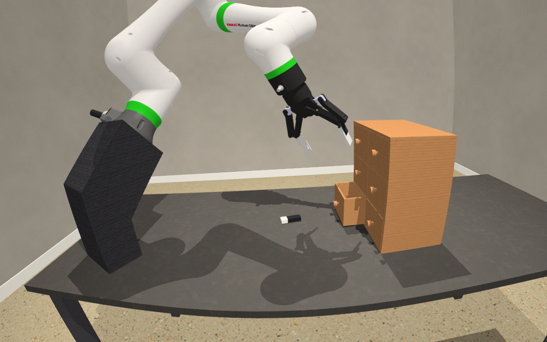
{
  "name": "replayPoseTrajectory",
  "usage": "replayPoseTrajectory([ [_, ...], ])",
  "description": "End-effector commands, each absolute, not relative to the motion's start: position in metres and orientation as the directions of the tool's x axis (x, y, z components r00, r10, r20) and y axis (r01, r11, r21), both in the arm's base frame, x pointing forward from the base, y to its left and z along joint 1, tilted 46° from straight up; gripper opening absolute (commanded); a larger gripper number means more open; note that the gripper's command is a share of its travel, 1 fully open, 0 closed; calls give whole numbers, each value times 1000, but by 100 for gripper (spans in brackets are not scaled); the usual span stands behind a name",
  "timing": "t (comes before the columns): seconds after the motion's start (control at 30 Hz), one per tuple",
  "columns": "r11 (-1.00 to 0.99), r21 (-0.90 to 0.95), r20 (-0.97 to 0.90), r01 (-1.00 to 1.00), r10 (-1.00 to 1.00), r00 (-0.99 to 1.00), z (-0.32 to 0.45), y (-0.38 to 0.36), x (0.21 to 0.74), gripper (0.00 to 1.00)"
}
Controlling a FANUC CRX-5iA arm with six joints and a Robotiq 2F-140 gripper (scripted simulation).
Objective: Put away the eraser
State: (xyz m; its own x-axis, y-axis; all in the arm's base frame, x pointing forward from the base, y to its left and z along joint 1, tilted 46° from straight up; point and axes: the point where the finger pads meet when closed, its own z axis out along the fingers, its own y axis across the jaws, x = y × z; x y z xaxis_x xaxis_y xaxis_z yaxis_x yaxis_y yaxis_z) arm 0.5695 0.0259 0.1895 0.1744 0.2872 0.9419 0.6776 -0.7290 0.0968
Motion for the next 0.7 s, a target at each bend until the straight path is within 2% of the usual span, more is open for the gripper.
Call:
replayPoseTrajectory([
  [0.0, -783, -9, 946, 623, 195, 259, 188, 27, 575, 100],
  [0.67, -860, -301, 887, 412, -93, 453, 184, 33, 591, 100],
])
